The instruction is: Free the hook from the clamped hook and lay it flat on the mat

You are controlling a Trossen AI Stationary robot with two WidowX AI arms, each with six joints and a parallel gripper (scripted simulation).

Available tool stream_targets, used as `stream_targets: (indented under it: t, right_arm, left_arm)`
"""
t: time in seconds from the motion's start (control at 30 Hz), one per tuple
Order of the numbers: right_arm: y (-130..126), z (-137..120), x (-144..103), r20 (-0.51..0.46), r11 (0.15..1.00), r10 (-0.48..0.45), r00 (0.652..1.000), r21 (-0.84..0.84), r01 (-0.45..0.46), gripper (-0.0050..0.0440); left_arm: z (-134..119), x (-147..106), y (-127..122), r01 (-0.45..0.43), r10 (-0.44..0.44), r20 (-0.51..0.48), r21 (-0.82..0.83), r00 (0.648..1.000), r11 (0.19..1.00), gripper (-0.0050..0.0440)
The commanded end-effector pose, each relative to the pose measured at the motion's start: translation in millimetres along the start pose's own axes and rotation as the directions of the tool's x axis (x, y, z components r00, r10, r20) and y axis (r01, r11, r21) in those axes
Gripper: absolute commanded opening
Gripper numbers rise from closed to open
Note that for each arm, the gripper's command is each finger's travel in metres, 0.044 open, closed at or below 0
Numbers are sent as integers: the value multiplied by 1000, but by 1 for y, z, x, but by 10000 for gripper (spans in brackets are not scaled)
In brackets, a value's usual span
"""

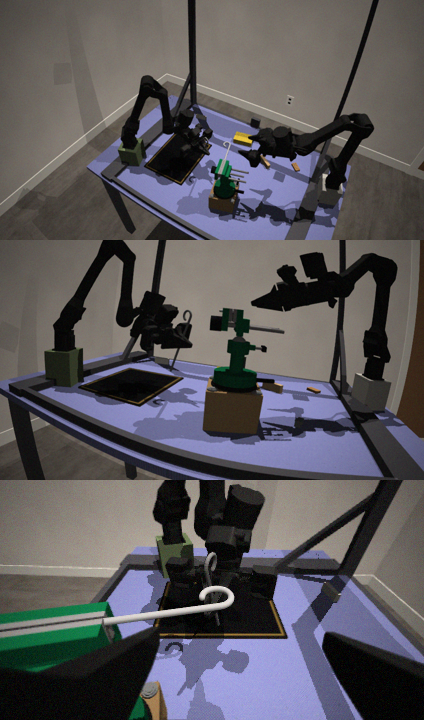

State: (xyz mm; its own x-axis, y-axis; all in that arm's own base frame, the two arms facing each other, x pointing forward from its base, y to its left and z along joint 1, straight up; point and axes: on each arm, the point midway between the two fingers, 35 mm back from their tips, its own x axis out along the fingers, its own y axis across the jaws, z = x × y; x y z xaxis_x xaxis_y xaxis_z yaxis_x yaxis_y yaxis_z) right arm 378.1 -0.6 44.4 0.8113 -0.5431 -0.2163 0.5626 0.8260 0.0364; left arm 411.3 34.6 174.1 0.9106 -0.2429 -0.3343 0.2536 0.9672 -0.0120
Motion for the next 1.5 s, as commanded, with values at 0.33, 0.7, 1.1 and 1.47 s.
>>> stream_targets:
  t: [0.33,0.7,1.1,1.47]
  right_arm:
    - [11,-8,-19,-53,999,9,999,43,-7,0]
    - [15,-21,-33,-103,999,7,995,45,-2,0]
    - [16,-34,-52,-152,999,-2,988,40,8,0]
    - [14,-44,-69,-184,999,-14,983,30,20,0]
  left_arm:
    - [10,-2,0,-2,2,21,16,1000,1000,440]
    - [10,-2,0,-2,2,21,16,1000,1000,440]
    - [10,-2,0,-2,2,21,16,1000,1000,440]
    - [10,-2,0,-2,2,21,16,1000,1000,440]
